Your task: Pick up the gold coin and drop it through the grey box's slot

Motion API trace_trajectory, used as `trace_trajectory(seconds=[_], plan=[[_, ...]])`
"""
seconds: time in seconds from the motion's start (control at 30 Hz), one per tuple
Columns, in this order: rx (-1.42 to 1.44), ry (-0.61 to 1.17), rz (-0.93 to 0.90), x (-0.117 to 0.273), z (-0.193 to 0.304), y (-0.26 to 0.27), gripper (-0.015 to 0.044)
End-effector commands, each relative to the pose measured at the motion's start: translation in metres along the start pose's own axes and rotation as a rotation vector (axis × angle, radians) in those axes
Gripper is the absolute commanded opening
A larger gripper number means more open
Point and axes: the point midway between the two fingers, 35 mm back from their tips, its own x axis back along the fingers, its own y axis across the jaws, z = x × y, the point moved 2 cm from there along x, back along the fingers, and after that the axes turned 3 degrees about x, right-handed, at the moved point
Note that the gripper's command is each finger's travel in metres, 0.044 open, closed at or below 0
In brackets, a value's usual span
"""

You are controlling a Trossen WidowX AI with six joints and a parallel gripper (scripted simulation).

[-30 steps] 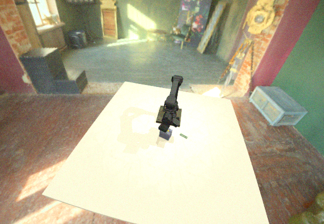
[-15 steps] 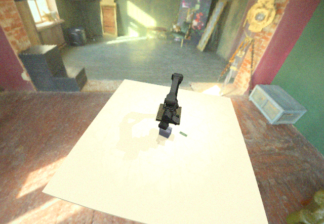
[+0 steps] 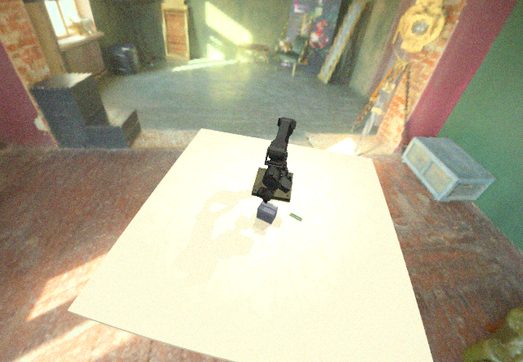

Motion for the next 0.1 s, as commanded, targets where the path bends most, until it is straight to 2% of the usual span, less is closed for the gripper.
trace_trajectory(seconds=[0.0,0.07], plan=[[-0.003,0.001,-0.006,0.0032,-0.0001,0.0007,0.0440],[-0.003,0.001,-0.006,0.0032,-0.0001,0.0007,0.0440]])
